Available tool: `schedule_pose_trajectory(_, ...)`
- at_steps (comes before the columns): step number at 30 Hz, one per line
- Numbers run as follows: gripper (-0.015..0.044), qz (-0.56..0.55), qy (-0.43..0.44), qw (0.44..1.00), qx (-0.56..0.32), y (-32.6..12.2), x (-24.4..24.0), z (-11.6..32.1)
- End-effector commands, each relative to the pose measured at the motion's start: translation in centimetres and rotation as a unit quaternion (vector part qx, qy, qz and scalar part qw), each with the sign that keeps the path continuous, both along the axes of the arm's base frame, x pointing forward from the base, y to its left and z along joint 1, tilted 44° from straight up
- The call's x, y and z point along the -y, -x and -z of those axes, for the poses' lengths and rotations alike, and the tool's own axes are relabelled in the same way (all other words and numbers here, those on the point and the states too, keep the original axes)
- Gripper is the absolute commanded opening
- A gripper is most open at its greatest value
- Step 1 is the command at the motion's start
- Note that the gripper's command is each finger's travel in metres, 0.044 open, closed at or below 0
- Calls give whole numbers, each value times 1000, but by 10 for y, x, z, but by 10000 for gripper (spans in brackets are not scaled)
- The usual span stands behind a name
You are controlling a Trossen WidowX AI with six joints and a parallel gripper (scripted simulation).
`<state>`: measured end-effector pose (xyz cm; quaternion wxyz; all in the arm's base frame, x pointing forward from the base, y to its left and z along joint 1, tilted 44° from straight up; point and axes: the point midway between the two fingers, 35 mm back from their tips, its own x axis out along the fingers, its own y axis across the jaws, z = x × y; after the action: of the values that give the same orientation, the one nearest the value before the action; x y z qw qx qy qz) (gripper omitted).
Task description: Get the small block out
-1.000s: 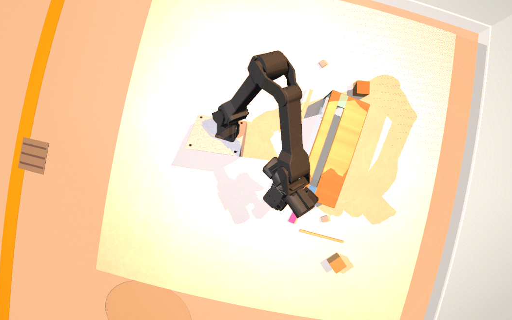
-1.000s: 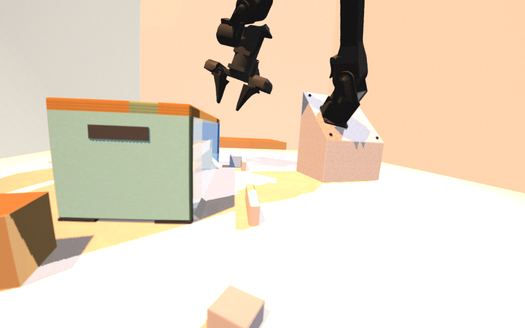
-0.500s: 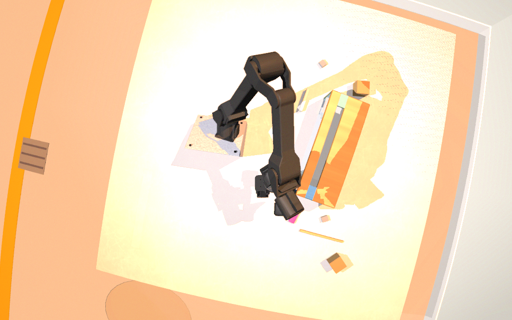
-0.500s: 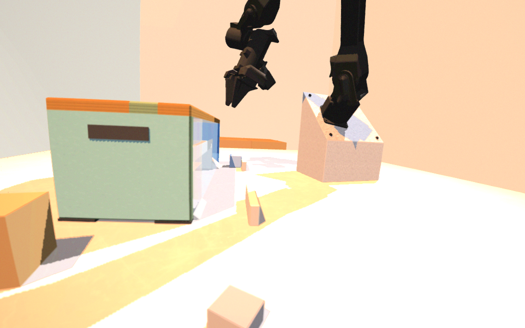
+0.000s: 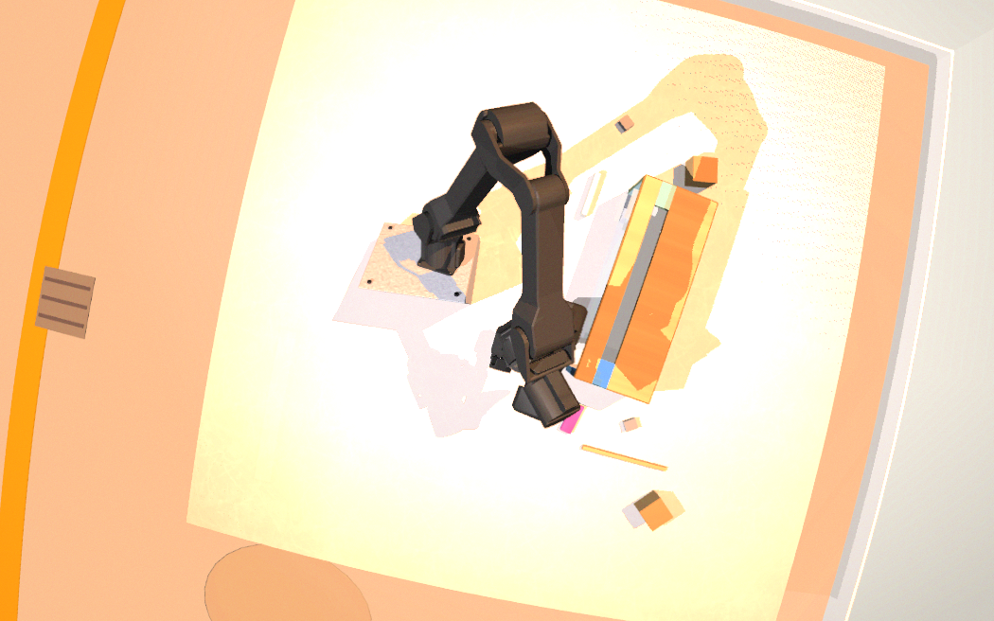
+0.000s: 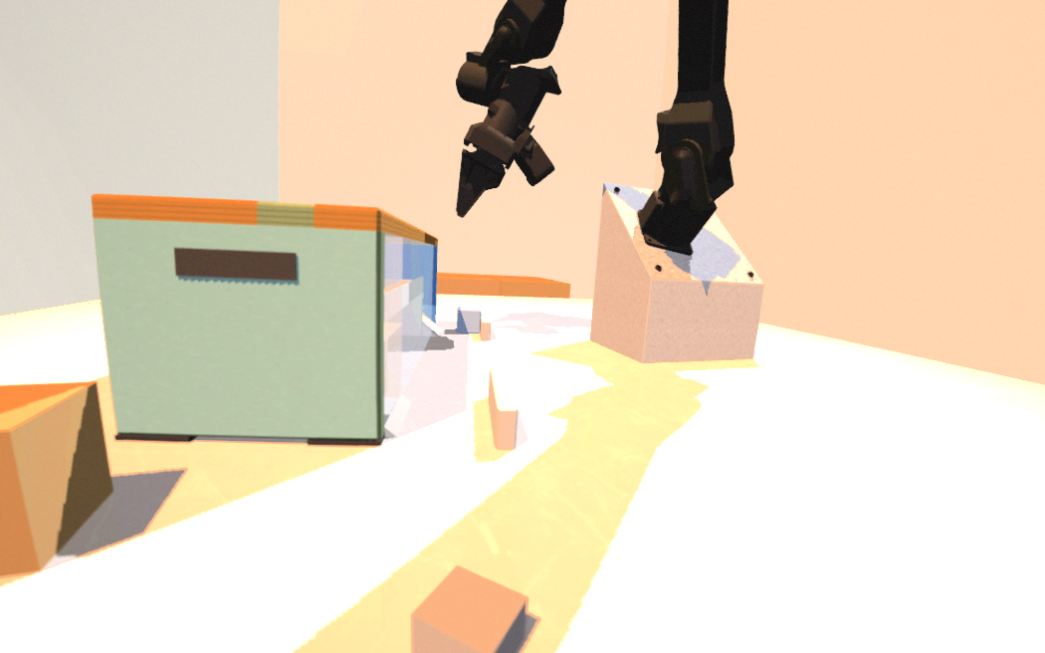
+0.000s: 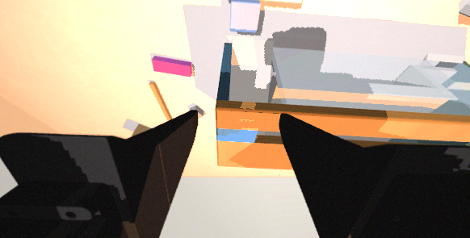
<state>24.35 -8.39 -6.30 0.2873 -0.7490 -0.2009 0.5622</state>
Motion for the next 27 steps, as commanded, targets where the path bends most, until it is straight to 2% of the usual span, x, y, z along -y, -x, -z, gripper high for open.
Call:
schedule_pose_trajectory(1,285,2,-7,1000,-8,3,-26,29)
schedule_pose_trajectory(5,285,2,-10,1000,-7,13,-62,64)
schedule_pose_trajectory(27,285,2,-10,1000,-8,16,-77,81)
